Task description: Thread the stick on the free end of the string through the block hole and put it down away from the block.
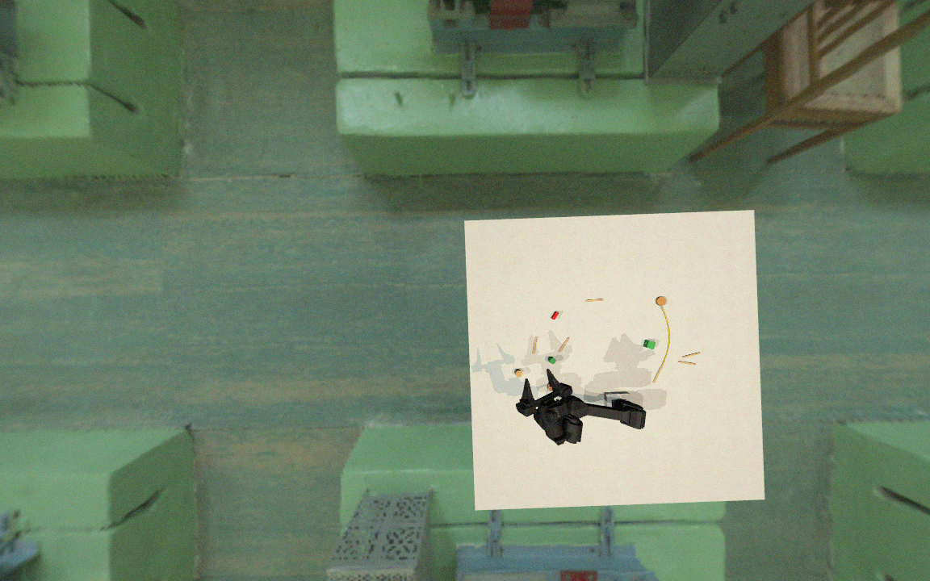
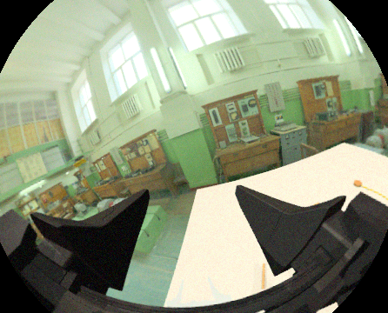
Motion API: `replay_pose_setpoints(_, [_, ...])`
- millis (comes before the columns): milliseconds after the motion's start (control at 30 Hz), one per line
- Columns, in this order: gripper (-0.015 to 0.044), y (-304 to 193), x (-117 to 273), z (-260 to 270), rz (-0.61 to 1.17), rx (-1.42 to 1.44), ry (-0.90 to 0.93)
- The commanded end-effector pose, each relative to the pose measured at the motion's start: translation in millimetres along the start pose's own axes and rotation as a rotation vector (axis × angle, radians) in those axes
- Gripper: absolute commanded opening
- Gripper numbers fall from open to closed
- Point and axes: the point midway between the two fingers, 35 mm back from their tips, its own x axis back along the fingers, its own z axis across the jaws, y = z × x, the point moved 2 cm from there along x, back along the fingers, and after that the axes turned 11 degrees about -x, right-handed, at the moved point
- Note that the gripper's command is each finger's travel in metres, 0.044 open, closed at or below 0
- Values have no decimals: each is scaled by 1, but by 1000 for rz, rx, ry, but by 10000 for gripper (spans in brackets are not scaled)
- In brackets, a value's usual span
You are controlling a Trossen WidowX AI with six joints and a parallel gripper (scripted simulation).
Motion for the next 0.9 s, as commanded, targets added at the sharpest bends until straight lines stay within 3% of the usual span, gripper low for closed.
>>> replay_pose_setpoints(0, [426,0,0,0,0,0,0])
replay_pose_setpoints(100, [440,9,5,5,-6,-47,23])
replay_pose_setpoints(500, [440,169,88,37,-67,-795,394])
replay_pose_setpoints(867, [440,316,151,-15,-107,-1510,732])
